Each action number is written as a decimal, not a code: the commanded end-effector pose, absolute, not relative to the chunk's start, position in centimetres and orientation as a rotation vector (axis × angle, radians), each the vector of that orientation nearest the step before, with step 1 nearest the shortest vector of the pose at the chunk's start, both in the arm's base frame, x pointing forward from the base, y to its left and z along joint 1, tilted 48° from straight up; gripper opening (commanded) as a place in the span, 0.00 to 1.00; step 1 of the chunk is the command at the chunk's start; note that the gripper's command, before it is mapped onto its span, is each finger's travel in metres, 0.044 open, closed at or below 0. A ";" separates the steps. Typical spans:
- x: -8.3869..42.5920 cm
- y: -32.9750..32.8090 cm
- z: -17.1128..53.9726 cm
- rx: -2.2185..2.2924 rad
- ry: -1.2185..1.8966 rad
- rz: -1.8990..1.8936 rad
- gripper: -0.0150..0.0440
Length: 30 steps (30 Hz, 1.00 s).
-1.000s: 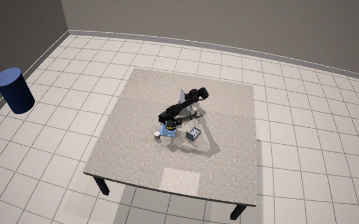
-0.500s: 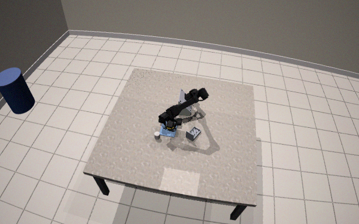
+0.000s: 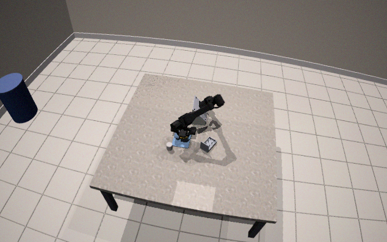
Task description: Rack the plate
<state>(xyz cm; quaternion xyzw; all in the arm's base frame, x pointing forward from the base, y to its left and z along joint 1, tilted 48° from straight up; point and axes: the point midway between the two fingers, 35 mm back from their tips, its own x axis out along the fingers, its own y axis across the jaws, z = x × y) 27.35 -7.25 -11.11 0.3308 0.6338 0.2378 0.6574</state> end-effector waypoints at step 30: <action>27.3 -19.2 -1.4 0.733 1.430 0.528 0.25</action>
